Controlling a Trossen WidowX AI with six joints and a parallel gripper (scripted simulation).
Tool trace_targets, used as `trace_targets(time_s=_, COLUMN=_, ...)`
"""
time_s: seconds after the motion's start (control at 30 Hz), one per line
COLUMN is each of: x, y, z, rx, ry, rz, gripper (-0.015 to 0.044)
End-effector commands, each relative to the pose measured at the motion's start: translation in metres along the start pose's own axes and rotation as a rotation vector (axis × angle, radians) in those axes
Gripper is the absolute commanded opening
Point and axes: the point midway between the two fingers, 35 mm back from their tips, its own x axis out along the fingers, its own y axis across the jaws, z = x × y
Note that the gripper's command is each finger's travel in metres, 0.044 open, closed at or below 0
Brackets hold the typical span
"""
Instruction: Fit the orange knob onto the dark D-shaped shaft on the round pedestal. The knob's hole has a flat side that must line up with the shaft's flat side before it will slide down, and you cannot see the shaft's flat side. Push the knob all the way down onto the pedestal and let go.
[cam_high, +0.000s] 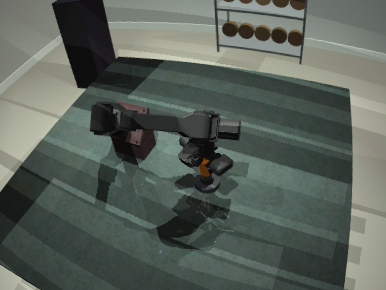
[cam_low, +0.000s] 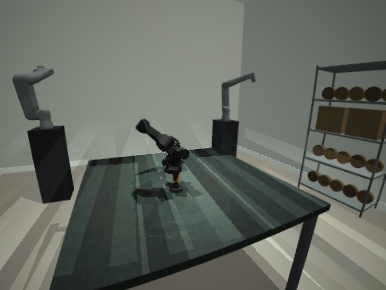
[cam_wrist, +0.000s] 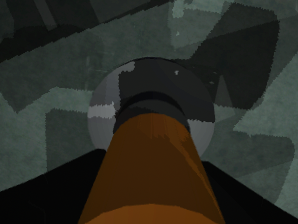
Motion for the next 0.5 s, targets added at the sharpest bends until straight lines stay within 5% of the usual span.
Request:
trace_targets(time_s=0.0, x=-0.0030, y=0.0030, z=-0.0017, rx=0.017, ry=0.003, rz=0.008, gripper=0.0000)
trace_targets(time_s=0.47, x=0.0003, y=-0.0002, z=-0.0012, rx=0.017, ry=0.003, rz=0.008, gripper=0.0000)
